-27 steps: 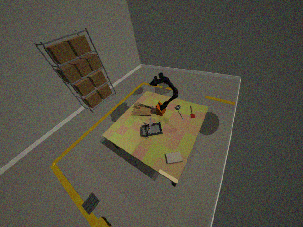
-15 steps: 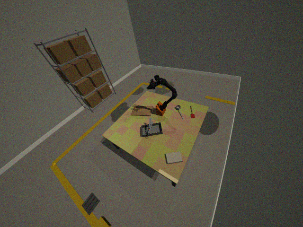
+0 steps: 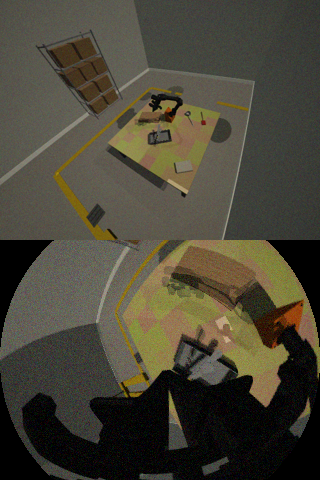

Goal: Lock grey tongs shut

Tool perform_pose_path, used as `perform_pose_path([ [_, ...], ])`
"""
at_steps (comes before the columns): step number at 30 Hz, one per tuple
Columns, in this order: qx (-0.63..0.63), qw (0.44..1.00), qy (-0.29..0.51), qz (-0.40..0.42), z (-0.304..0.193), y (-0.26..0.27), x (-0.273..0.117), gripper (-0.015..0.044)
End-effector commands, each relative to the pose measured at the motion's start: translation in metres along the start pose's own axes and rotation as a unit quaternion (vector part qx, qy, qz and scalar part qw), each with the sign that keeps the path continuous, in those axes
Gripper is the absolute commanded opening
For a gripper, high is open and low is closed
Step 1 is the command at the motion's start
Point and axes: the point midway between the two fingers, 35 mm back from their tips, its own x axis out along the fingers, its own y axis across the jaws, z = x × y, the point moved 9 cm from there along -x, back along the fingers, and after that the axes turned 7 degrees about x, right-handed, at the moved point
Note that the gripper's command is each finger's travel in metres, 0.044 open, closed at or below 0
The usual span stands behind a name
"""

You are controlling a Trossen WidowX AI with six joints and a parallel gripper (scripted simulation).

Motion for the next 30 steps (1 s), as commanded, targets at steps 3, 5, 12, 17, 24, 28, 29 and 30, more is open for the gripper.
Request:
perform_pose_path([
  [3,0.13,0.982,-0.003,-0.139,-0.053,-0.016,0.077,-0.015],
  [5,0.159,0.971,-0.015,-0.177,-0.068,-0.026,0.098,-0.015],
  [12,0.295,0.902,-0.114,-0.295,-0.119,-0.073,0.167,-0.015],
  [17,0.334,0.874,-0.154,-0.319,-0.132,-0.09,0.184,-0.015],
  [24,0.334,0.874,-0.154,-0.319,-0.132,-0.09,0.184,-0.015],
  [28,0.334,0.874,-0.154,-0.319,-0.132,-0.09,0.184,-0.015],
  [29,0.334,0.874,-0.154,-0.319,-0.132,-0.09,0.184,-0.015],
  [30,0.334,0.874,-0.154,-0.319,-0.132,-0.09,0.184,-0.015],
])
